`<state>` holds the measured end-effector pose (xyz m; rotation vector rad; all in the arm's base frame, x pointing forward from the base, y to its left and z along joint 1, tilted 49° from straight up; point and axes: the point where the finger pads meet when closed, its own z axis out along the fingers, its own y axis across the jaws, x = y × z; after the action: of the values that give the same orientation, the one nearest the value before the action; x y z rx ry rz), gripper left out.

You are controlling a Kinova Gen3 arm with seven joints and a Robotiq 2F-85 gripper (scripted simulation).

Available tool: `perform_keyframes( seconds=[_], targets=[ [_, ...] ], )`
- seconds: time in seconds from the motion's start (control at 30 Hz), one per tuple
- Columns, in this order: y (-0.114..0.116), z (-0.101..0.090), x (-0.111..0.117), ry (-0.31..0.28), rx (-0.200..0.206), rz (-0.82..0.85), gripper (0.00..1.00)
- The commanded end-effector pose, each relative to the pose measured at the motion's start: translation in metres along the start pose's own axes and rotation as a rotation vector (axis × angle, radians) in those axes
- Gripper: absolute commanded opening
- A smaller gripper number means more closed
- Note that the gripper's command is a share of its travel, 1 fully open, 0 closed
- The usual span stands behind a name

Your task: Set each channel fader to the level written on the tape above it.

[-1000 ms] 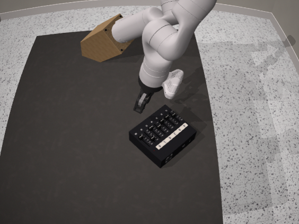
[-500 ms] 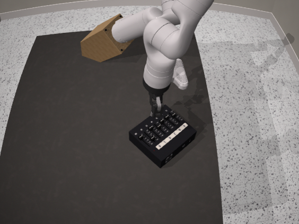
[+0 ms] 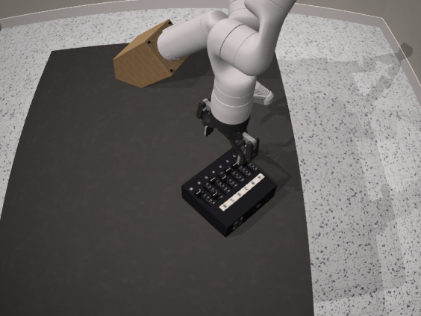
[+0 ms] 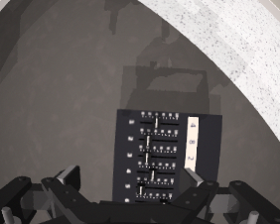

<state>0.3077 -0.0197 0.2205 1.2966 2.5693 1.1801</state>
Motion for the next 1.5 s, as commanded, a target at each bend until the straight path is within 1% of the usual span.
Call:
perform_keyframes(
  seconds=[0.0, 0.03, 0.3, 0.53, 0.6, 0.8, 1.0, 1.47],
  targets=[
    [0.0, -0.009, -0.007, -0.025, -0.026, -0.039, 1.0],
    [0.0, -0.009, -0.007, -0.025, -0.026, -0.039, 1.0],
    [0.014, -0.025, -0.008, -0.061, -0.056, -0.357, 1.0],
    [0.023, -0.037, -0.01, -0.097, -0.07, -0.57, 1.0],
    [0.023, -0.037, -0.01, -0.097, -0.07, -0.57, 1.0],
    [0.028, -0.044, -0.011, -0.121, -0.074, -0.694, 1.0],
    [0.031, -0.049, -0.011, -0.136, -0.076, -0.765, 1.0],
    [0.033, -0.051, -0.011, -0.143, -0.076, -0.796, 1.0]
  ],
)
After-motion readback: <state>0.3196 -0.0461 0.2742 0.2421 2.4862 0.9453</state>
